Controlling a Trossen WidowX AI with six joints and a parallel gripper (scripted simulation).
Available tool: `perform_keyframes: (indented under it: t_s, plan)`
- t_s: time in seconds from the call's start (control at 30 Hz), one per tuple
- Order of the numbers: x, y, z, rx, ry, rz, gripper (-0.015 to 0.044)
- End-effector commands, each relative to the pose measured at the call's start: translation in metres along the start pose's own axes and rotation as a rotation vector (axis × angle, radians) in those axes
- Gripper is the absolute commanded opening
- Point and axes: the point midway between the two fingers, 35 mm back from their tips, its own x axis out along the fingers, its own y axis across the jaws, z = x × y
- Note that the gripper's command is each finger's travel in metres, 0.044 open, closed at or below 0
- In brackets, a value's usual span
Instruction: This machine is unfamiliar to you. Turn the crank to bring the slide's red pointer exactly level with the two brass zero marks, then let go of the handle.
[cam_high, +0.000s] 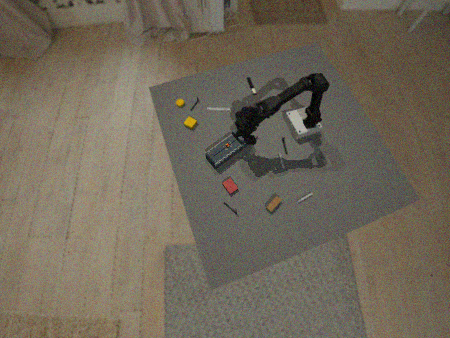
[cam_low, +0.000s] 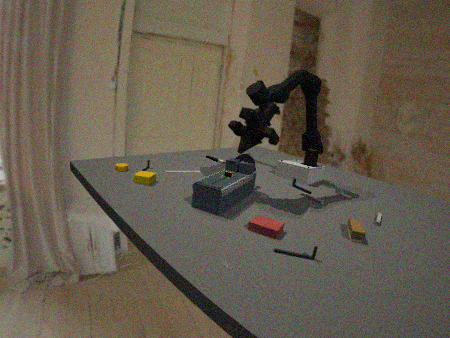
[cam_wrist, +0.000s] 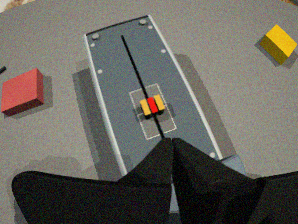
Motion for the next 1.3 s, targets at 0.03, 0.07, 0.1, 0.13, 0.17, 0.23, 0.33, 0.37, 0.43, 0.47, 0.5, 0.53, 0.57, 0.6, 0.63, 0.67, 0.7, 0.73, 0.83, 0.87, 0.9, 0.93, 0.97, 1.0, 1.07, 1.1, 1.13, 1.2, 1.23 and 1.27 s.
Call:
perform_keyframes:
  t_s: [0.03,0.07,0.1,0.13,0.17,0.23,0.33,0.37,0.43,0.47,0.5,0.53,0.57,0.6,0.63,0.67,0.7,0.73,0.83,0.87,0.9,0.93,0.97,1.0,1.07,1.1,1.13,1.2,1.23,1.27]
  plan:
    - [0.000,0.000,0.000,0.000,0.000,0.000,0.0000]
    - [0.000,0.000,0.000,0.000,0.000,0.000,0.0000]
    - [0.000,0.000,0.000,0.000,0.000,0.000,0.0000]
    - [0.000,0.000,0.000,0.000,0.000,0.000,0.0000]
    - [0.000,0.000,0.000,0.000,0.000,0.000,0.0000]
    - [0.000,0.000,0.000,0.000,0.000,0.000,0.0000]
    - [0.000,0.000,0.000,0.000,0.000,0.000,0.0053]
    - [0.000,0.000,0.000,0.000,0.000,0.000,0.0079]
    - [0.000,0.000,0.000,0.000,0.000,0.000,0.0131]
    - [0.000,0.000,0.000,0.000,0.000,0.000,0.0157]
    - [0.000,0.000,0.000,0.000,0.000,0.000,0.0184]
    - [0.000,0.000,0.000,0.000,0.000,0.000,0.0210]
    - [0.000,0.000,0.000,0.000,0.000,0.000,0.0236]
    - [0.000,0.000,0.000,0.000,0.000,0.000,0.0263]
    - [0.000,0.000,0.000,0.000,0.000,0.000,0.0289]
    - [0.000,0.000,0.000,0.000,0.000,0.000,0.0315]
    - [0.000,0.000,0.000,0.000,0.000,0.000,0.0341]
    - [0.000,0.000,0.000,0.000,0.000,0.000,0.0368]
    - [-0.008,0.000,0.007,0.000,0.000,0.000,0.0440]
    - [-0.014,0.000,0.012,0.000,0.000,0.001,0.0440]
    - [-0.020,0.000,0.017,0.000,0.000,0.001,0.0440]
    - [-0.026,0.000,0.021,0.000,0.000,0.001,0.0440]
    - [-0.032,0.001,0.026,0.000,0.000,0.001,0.0440]
    - [-0.037,0.001,0.029,0.000,0.000,0.001,0.0440]
    - [-0.041,0.001,0.032,0.001,0.000,0.001,0.0440]
    - [-0.041,0.001,0.032,0.001,0.000,0.001,0.0440]
    - [-0.041,0.001,0.032,0.001,0.000,0.001,0.0440]
    - [-0.041,0.001,0.032,0.001,0.000,0.001,0.0440]
    - [-0.041,0.001,0.032,0.001,0.000,0.001,0.0440]
    - [-0.041,0.001,0.032,0.001,0.000,0.001,0.0440]
